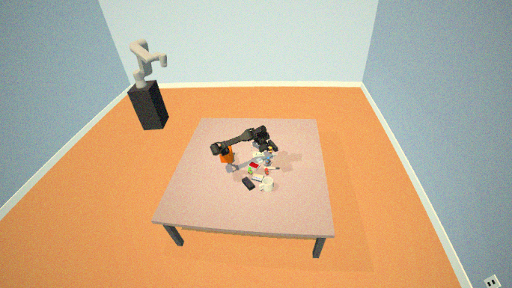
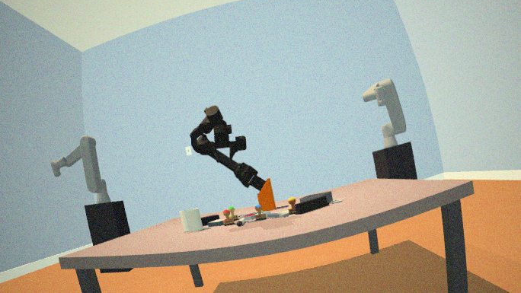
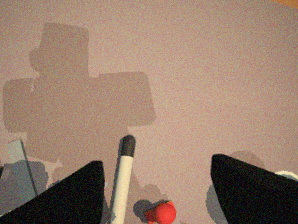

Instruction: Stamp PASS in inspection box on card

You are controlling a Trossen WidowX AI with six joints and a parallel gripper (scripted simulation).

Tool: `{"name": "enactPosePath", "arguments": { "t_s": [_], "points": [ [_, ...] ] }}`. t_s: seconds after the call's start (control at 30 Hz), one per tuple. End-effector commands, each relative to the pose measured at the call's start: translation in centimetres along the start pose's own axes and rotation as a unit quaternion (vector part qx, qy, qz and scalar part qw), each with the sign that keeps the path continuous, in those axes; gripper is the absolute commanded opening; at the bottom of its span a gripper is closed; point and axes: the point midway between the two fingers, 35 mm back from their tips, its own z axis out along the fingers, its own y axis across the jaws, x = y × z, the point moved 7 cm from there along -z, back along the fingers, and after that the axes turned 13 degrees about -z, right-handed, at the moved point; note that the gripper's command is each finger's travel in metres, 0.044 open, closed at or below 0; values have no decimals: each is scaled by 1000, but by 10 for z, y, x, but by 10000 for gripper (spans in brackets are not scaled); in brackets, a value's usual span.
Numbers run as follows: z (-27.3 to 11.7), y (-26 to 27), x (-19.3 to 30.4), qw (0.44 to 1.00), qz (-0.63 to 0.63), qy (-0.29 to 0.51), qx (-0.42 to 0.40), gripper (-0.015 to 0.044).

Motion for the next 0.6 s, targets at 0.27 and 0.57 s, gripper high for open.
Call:
{"name": "enactPosePath", "arguments": {
  "t_s": [0.27, 0.57],
  "points": [
    [45, 27, 157, 950, 85, 292, -71, 213],
    [46, 28, 164, 944, 90, 307, -74, 213]
  ]
}}
